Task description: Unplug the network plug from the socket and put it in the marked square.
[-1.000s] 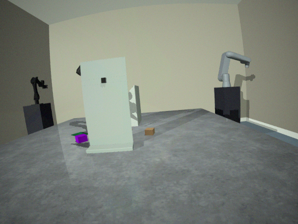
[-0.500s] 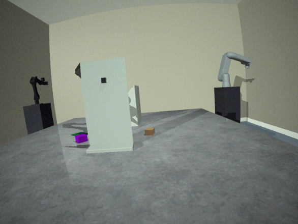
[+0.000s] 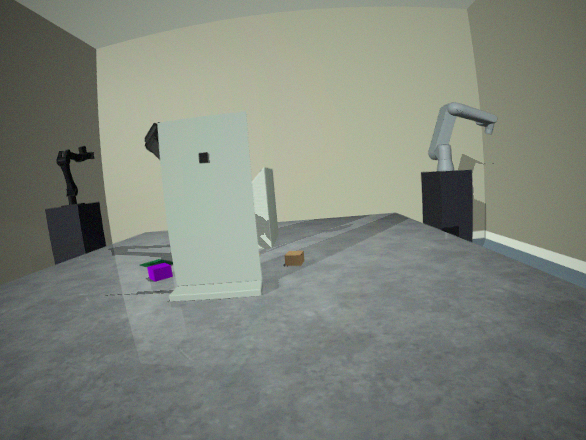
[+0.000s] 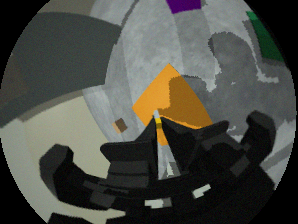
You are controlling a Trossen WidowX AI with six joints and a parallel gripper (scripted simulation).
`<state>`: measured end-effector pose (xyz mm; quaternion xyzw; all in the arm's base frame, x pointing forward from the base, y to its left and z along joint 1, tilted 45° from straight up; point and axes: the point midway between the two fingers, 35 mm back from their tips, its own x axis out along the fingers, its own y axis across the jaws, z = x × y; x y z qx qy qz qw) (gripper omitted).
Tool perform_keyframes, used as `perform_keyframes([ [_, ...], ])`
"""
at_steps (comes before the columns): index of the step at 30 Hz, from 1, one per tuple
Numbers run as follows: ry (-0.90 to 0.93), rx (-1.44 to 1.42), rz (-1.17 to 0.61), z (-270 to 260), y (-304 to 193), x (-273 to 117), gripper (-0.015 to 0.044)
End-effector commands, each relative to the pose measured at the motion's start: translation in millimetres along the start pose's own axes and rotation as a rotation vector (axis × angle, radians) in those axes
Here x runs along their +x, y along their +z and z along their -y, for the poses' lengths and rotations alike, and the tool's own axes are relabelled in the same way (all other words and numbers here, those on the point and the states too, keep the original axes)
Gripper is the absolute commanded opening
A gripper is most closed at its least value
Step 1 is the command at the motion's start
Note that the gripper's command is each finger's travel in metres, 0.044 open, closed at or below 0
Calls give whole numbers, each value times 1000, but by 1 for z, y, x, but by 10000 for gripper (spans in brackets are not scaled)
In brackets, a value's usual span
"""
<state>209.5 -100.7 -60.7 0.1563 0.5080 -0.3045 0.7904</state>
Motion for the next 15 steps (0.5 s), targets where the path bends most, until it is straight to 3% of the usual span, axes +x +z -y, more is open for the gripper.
perform_keyframes([
  [1,-1,-7,-11,2,-3,2,0],
  [15,-2,-2,-6,3,-1,3,0],
])
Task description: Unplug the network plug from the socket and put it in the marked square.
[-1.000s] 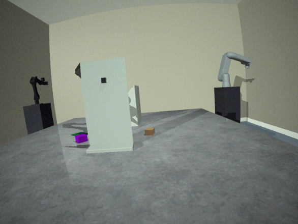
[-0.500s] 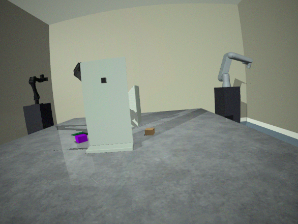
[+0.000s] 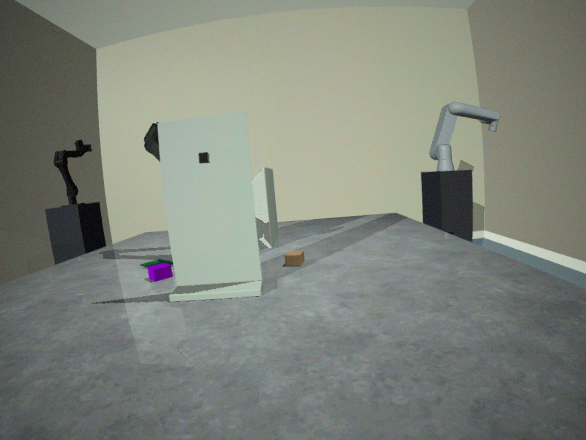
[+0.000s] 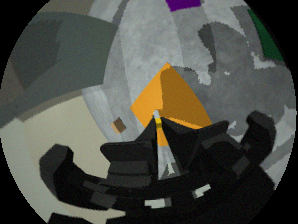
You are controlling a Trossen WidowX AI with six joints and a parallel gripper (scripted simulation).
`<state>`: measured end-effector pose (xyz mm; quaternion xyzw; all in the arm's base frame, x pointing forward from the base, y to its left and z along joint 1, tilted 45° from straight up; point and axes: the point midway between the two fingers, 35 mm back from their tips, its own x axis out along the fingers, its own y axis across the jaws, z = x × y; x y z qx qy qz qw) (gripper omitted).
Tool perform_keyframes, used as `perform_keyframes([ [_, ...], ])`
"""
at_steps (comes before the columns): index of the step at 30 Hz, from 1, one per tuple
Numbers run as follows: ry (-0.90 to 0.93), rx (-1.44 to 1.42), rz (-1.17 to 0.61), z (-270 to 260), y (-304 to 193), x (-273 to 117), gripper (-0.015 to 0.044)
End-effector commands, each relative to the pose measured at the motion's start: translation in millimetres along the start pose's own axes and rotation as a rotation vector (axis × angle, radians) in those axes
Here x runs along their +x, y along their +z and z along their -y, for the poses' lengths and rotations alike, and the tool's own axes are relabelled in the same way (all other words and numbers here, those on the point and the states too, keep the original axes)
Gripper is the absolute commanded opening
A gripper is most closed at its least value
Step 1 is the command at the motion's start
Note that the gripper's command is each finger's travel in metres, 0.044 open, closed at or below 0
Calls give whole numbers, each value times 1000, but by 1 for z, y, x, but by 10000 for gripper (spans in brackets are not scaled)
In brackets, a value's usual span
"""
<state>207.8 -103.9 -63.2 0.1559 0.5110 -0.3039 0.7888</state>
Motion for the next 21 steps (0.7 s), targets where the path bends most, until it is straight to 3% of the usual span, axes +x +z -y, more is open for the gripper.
perform_keyframes([
  [1,0,0,0,0,0,0,0],
  [7,0,0,0,0,0,0,156],
  [21,0,0,-1,-1,0,-6,156],
])
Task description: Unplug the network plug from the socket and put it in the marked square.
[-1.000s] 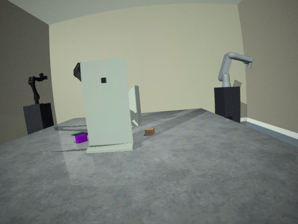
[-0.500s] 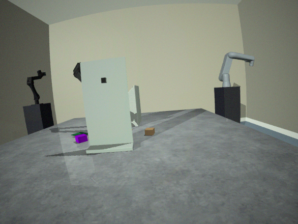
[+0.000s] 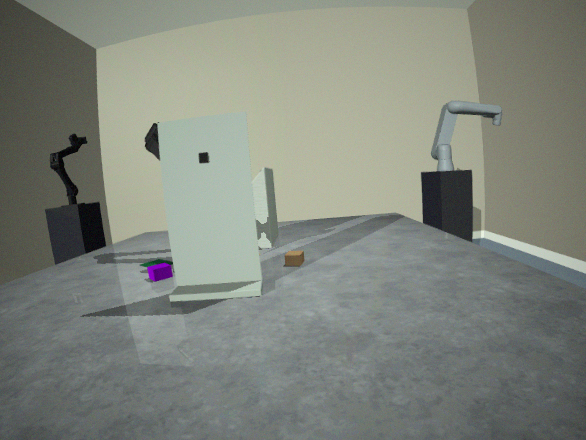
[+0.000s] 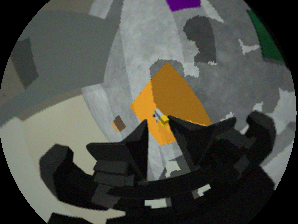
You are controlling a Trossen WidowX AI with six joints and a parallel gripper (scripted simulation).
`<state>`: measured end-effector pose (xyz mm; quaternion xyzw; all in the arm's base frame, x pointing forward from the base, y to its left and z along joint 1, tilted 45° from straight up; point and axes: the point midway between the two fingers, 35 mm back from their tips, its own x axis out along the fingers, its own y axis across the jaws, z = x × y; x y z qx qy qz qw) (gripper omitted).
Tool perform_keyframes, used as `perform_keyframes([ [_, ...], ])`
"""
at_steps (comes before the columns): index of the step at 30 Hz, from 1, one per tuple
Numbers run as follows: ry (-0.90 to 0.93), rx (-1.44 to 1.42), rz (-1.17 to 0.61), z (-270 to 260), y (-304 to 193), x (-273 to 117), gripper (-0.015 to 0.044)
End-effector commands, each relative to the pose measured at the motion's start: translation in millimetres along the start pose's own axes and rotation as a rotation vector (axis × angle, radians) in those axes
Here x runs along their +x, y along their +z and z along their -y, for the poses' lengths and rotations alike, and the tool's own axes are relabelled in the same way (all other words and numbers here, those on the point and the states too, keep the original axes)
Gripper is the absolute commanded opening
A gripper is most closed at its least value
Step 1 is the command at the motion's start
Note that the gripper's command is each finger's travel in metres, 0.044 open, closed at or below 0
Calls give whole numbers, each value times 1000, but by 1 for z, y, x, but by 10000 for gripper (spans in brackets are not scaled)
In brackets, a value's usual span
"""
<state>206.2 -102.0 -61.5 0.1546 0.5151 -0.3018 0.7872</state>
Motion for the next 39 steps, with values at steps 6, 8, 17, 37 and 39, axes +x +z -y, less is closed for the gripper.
perform_keyframes([
  [6,0,5,7,-1,1,-7,156],
  [8,1,5,6,-1,1,-8,156],
  [17,1,4,6,-1,1,-14,156],
  [37,2,4,2,-6,1,-27,156],
  [39,2,4,2,-8,1,-29,156],
])
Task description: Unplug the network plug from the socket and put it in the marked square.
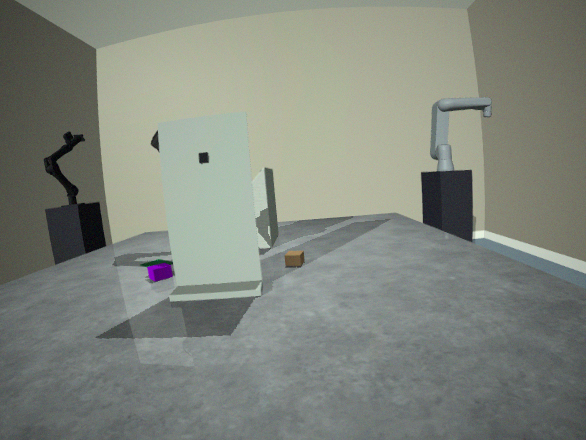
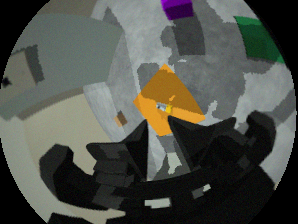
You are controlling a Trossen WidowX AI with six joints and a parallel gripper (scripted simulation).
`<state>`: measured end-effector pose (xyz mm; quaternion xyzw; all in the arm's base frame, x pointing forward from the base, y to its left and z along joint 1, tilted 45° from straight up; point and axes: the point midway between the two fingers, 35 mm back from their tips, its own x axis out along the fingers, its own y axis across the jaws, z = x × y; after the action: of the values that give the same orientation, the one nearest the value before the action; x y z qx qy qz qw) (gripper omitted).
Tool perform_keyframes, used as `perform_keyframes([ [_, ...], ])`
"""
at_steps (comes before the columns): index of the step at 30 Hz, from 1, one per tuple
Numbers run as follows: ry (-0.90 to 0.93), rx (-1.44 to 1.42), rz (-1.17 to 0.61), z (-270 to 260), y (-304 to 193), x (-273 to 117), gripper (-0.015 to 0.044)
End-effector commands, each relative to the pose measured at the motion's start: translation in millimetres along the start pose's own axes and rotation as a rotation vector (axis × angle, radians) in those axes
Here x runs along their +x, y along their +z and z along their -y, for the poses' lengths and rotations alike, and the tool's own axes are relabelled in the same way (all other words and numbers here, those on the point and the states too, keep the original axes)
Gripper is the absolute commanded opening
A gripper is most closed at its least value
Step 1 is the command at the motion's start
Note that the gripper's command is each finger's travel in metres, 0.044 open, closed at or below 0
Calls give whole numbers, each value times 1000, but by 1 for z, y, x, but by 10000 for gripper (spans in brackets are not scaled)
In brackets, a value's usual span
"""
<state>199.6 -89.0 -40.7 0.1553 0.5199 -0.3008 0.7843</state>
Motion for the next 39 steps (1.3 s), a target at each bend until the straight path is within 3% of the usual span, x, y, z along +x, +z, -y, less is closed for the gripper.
perform_keyframes([
  [1,3,6,13,-4,5,-5,156],
  [39,5,7,8,-31,5,-42,156],
])
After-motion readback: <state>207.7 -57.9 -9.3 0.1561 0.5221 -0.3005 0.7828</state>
